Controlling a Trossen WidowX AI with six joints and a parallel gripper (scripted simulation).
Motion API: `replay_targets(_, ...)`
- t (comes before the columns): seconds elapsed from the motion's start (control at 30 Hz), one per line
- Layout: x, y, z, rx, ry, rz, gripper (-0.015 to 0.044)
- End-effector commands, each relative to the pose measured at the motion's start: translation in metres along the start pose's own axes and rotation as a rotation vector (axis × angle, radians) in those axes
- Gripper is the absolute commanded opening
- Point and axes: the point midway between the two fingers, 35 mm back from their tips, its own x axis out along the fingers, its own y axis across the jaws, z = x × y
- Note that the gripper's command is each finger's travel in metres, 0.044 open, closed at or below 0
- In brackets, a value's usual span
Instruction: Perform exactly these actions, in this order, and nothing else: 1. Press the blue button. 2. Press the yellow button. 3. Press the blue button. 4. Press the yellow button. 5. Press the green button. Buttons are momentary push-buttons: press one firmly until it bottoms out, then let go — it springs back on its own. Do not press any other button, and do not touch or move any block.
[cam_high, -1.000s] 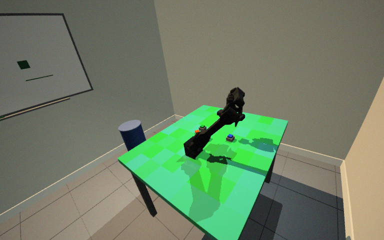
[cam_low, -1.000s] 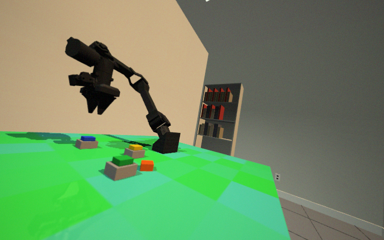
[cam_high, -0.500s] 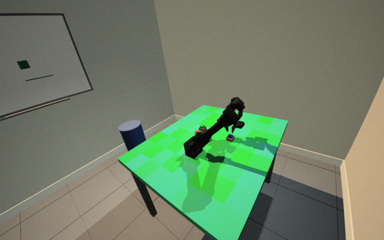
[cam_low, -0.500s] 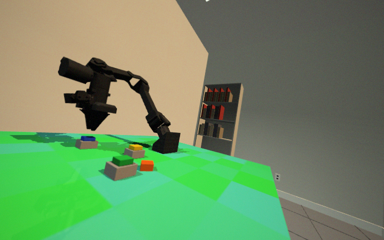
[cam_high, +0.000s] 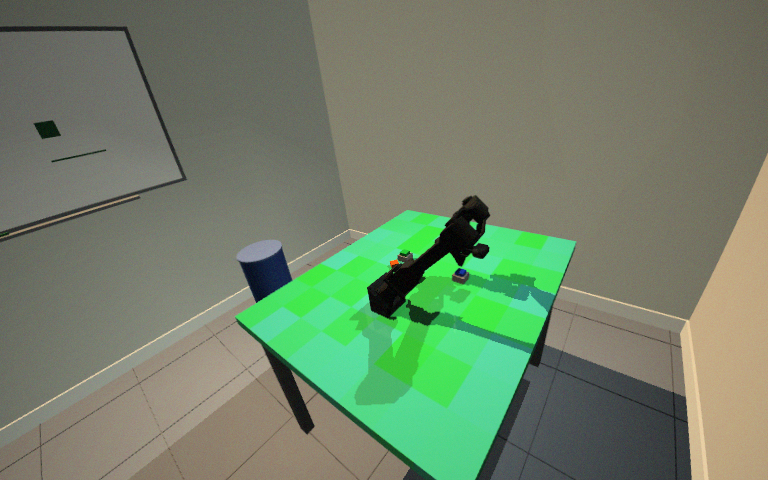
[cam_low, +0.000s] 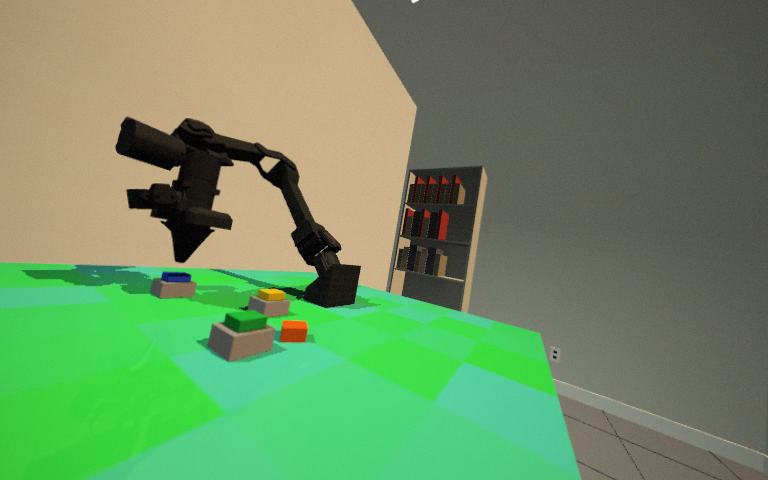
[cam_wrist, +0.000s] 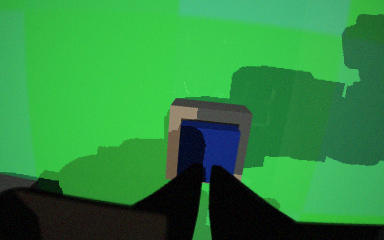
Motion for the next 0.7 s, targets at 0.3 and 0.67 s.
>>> replay_targets(0.3, 0.020, -0.001, 0.000, -0.004, 0.000, -0.005, 0.0020)
replay_targets(0.67, 0.030, -0.001, -0.001, -0.004, 0.000, -0.007, 0.0020)
